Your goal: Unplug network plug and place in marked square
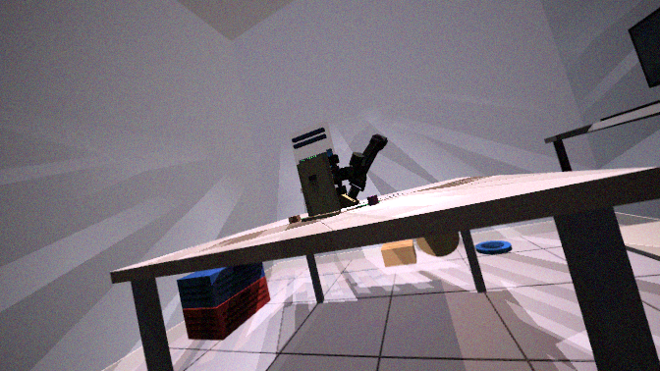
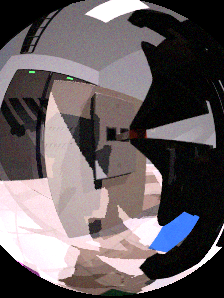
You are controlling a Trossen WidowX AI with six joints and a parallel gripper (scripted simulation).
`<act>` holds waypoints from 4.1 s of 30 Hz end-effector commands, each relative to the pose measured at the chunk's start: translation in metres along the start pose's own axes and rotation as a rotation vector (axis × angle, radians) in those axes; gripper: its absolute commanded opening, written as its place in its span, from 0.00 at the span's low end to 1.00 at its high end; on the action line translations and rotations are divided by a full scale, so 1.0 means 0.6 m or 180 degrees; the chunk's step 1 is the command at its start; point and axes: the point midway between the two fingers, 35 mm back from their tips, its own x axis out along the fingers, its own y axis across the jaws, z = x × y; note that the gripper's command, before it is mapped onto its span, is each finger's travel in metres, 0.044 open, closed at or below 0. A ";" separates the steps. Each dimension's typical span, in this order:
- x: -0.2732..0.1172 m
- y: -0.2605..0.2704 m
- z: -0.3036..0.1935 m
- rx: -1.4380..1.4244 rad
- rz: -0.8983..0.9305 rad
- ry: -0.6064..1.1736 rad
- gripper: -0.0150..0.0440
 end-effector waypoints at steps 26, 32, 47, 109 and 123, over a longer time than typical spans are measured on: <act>-0.022 -0.001 -0.005 0.0011 -0.0012 0.0009 0.25; -0.026 -0.001 -0.006 0.0011 -0.0011 0.0009 0.25; -0.037 -0.001 -0.009 0.0011 -0.0010 0.0010 0.25; -0.049 -0.045 -0.068 -0.0536 0.0821 0.0130 0.25; -0.035 0.016 -0.119 -0.0836 0.1739 0.0021 0.25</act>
